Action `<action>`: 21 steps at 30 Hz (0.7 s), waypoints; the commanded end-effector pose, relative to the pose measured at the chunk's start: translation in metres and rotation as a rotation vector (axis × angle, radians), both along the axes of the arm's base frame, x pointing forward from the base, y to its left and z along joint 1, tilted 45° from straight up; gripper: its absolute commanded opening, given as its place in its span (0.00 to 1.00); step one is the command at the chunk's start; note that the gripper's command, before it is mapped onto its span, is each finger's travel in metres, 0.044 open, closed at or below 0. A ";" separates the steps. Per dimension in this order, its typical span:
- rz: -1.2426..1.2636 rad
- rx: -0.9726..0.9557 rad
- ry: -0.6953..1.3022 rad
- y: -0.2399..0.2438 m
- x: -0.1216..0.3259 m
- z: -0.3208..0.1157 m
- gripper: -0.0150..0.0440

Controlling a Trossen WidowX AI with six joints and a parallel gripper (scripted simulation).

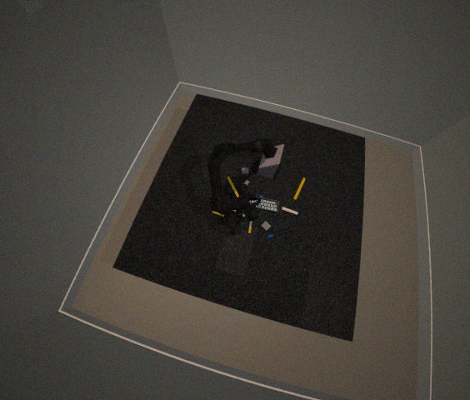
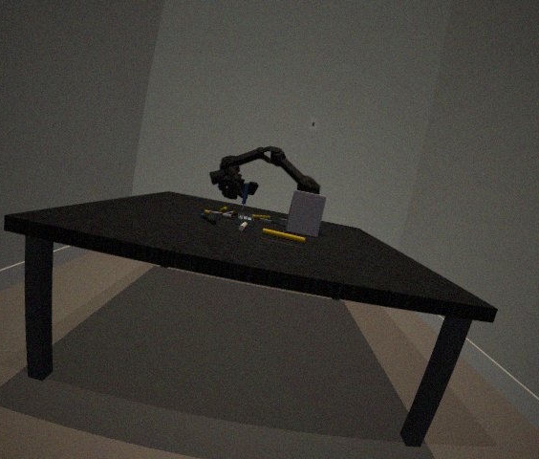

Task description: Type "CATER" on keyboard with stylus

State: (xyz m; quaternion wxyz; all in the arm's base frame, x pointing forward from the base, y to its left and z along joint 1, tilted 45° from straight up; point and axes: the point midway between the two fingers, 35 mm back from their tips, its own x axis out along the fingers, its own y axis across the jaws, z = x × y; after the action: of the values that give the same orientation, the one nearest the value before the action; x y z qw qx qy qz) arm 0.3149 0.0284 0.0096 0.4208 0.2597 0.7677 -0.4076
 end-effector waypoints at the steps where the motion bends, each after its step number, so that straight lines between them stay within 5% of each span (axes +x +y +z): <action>1: -0.001 0.001 0.003 0.009 -0.002 -0.008 0.25; 8: -0.008 0.004 0.002 0.041 -0.010 -0.035 0.25; 21: -0.008 0.003 0.002 0.027 -0.007 -0.049 0.25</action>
State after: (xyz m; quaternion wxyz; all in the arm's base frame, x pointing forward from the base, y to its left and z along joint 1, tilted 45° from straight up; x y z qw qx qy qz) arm 0.3084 0.0559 -0.0361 0.4185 0.2668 0.7657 -0.4091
